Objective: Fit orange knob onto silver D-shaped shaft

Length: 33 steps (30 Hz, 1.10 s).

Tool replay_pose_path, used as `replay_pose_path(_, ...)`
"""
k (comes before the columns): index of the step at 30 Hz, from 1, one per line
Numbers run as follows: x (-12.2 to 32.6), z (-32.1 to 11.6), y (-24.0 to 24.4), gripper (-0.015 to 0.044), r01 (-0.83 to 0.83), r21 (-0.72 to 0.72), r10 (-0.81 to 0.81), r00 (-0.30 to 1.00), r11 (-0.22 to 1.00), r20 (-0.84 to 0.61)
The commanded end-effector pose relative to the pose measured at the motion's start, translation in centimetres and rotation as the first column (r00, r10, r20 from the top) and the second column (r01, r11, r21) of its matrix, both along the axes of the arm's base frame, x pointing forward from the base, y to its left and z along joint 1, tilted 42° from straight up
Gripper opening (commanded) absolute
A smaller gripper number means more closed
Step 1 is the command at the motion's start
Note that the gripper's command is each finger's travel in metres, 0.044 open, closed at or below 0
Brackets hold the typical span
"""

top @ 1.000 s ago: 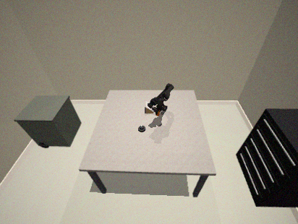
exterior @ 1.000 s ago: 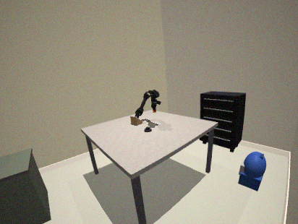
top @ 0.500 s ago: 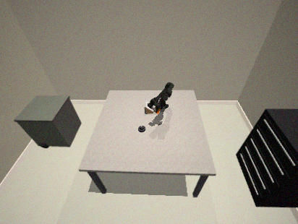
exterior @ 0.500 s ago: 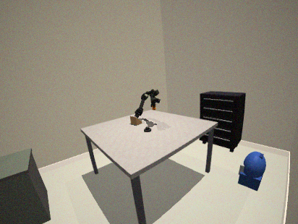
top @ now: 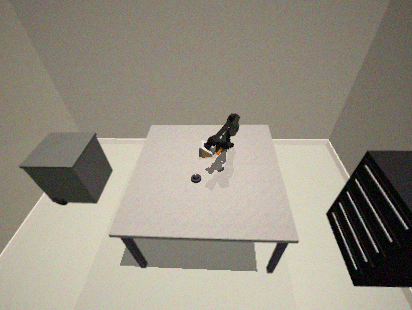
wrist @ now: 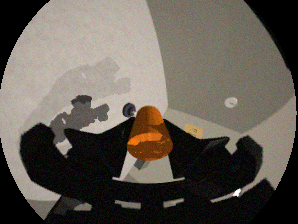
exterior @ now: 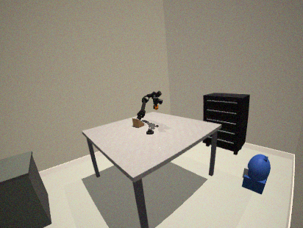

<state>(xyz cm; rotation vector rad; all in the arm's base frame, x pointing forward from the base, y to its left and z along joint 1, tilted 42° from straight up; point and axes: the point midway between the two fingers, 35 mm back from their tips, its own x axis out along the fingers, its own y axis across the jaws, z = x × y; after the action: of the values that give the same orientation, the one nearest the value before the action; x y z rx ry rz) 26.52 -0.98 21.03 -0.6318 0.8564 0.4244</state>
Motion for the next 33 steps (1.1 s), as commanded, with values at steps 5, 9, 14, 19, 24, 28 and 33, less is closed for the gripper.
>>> replay_pose_path(5,-0.14,0.14,-0.05,0.0,0.042,-0.041,-0.04,0.998,0.998,0.052)
replay_pose_path(9,-0.22,0.08,0.06,0.0,0.063,-0.062,-0.058,0.995,0.996,0.079)
replay_pose_path(14,-0.2,-0.14,0.29,0.0,0.048,-0.056,-0.045,0.997,0.997,0.066)
replay_pose_path(19,-0.2,-0.14,0.29,0.0,0.048,-0.056,-0.045,0.997,0.997,0.066)
replay_pose_path(24,-0.2,-0.14,0.29,0.0,0.048,-0.056,-0.045,0.997,0.997,0.066)
replay_pose_path(28,-0.2,-0.14,0.29,0.0,0.048,-0.056,-0.045,0.997,0.997,0.066)
replay_pose_path(33,-0.2,-0.14,0.29,0.0,0.048,-0.056,-0.045,0.997,0.997,0.066)
